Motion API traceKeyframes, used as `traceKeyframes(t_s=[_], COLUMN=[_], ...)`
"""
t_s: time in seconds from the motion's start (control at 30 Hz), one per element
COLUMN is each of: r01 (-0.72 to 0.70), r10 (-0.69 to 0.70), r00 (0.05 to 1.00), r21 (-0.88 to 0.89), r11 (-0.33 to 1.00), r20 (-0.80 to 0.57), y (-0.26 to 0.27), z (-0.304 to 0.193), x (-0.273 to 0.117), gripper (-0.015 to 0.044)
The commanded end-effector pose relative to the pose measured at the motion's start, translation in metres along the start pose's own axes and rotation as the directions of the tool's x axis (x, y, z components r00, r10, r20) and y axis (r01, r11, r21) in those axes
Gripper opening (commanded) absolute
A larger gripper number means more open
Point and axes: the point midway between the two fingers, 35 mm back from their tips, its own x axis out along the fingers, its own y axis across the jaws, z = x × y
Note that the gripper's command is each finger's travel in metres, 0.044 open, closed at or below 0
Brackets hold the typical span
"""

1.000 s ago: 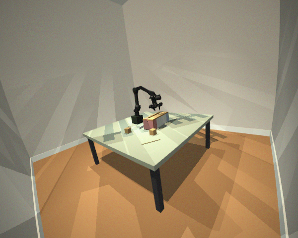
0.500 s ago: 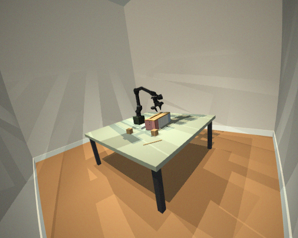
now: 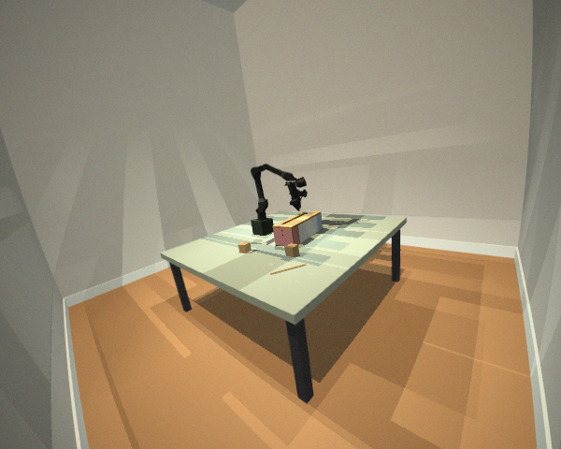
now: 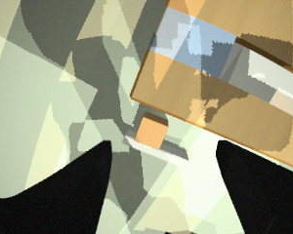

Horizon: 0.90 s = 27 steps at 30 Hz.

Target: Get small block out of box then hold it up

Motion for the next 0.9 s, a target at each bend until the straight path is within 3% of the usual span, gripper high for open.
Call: traceKeyframes(t_s=[0.0,0.23,0.43,0.87], r01=[0.117,0.125,0.105,-0.031], r10=[-0.115,-0.15,-0.18,-0.228], r00=[0.991,0.984,0.976,0.957], r21=[-0.814,-0.965,-0.991,-0.724], r11=[0.569,0.23,-0.089,-0.689], r20=[0.062,0.092,0.12,0.177], y=[0.008,0.01,0.013,0.019], z=[-0.012,-0.014,-0.016,-0.02], x=[-0.002,-0.004,-0.005,-0.009], gripper=[0.0285,0.0285,0.0285,0.0285])
